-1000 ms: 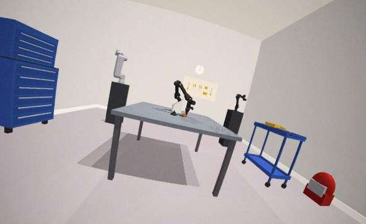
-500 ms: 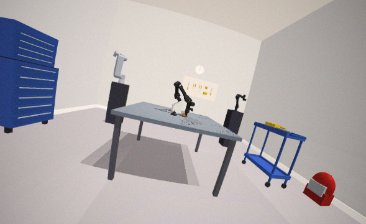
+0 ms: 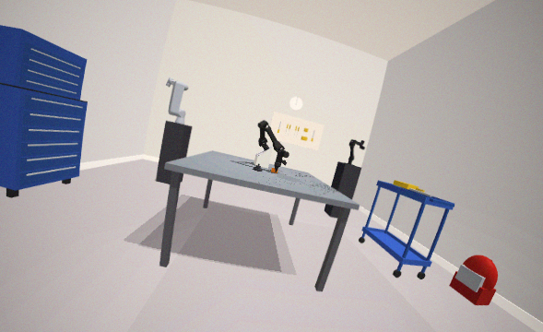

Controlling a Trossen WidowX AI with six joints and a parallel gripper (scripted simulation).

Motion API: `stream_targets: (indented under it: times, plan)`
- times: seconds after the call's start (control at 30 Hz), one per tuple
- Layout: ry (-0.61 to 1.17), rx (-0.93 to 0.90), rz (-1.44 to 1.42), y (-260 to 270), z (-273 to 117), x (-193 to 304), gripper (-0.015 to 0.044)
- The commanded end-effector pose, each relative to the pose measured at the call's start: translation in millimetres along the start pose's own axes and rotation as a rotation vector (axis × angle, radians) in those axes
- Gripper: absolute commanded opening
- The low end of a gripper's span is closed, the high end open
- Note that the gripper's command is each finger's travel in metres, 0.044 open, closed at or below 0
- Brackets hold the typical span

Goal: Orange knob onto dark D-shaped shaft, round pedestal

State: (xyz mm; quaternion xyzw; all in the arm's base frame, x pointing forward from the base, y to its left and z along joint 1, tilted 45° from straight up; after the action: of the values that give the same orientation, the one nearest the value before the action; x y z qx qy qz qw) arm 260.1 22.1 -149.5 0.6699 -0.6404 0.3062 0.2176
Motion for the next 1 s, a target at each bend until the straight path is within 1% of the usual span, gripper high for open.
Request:
stream_targets:
  times: [0.0, 0.13, 0.3, 0.97]
  plan:
    - [0.005, 0.003, -0.003, 0, 0, 1, 0.0207]
    - [0.005, 0.003, -0.003, 0, 0, 1, 0.018]
    - [-0.014, 0.004, -0.002, 0, -1, 2, 0.0179]
    - [-0.363, 0.049, -0.003, 4, -11, 27, 0.0179]
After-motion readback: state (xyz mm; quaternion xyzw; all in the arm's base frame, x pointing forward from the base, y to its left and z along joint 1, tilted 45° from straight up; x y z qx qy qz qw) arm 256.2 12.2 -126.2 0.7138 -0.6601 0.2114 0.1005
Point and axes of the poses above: the point midway between the two fingers, 35 mm back from their tips, its own z axis out along the fingers, its own y axis across the jaws, x = y × z, the point moved 2 cm from there along -z, back along the fingers, and after that the axes turned 8 degrees about -z, right-handed, at the moved point
